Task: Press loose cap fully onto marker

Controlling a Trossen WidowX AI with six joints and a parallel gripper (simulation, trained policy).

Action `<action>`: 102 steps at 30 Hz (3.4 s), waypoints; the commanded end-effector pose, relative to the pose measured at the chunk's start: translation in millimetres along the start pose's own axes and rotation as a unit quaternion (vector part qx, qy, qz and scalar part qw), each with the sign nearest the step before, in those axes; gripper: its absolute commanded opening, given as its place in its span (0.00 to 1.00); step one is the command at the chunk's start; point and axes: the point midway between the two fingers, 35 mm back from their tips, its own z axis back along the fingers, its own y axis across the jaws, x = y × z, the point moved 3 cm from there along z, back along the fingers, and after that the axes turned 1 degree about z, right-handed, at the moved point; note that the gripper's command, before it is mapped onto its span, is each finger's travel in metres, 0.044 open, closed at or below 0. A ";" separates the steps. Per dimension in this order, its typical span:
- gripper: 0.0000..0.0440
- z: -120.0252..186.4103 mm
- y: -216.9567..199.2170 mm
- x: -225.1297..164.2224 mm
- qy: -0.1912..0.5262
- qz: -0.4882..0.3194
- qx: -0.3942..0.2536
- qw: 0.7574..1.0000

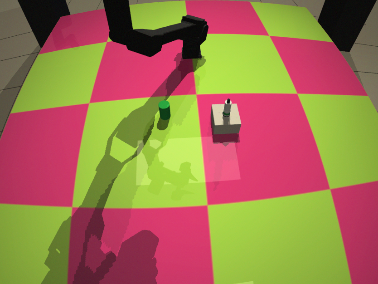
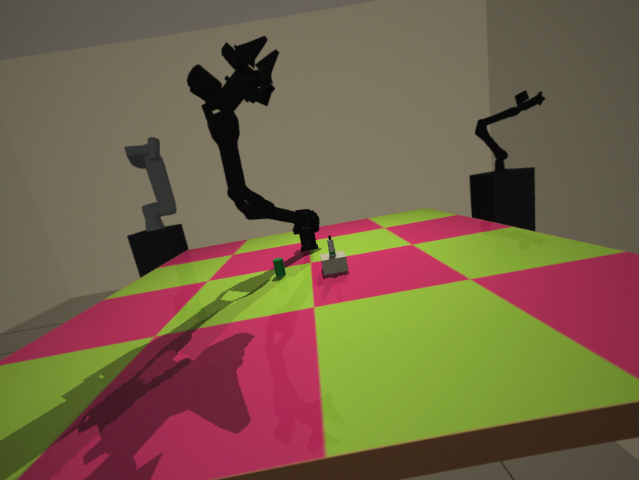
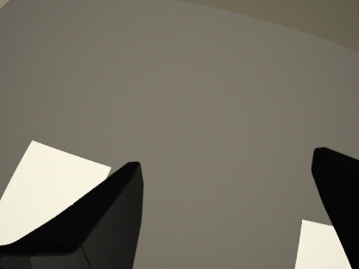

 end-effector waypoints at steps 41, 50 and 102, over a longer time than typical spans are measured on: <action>0.72 7.4 -87.4 21.2 -0.071 0.040 -0.120 0.989; 0.72 9.1 -106.0 26.4 -0.094 0.051 -0.137 0.985; 0.73 7.0 -199.3 64.3 -0.268 0.111 -0.162 0.943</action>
